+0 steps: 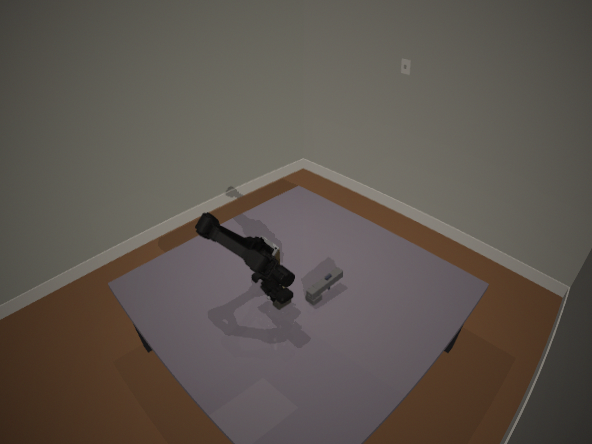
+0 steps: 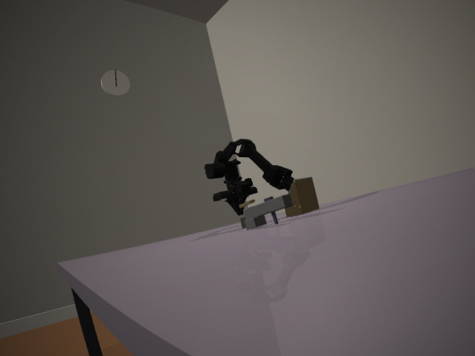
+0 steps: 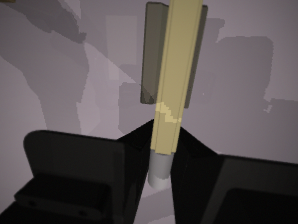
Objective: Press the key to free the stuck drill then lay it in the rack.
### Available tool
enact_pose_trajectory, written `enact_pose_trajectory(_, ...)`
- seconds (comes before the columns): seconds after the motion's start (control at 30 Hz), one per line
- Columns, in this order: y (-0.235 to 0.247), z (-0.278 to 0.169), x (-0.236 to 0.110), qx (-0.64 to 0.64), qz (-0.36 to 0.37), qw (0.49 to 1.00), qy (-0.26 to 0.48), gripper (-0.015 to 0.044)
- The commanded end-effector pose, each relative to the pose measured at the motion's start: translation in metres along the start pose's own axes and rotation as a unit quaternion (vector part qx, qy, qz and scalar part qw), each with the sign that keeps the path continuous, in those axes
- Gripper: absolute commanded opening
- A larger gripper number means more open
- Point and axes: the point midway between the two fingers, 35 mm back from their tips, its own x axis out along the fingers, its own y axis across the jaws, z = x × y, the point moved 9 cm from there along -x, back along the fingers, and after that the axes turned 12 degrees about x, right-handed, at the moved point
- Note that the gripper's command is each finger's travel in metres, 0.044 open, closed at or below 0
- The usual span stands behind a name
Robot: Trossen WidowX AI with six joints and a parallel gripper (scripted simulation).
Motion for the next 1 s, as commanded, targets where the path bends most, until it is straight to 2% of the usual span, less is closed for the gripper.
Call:
enact_pose_trajectory(0.0,0.001,-0.001,0.007,-0.001,-0.001,1.0,0.001,0.0)
enact_pose_trajectory(0.97,0.0,-0.003,0.042,-0.001,-0.001,1.0,0.001,0.0)
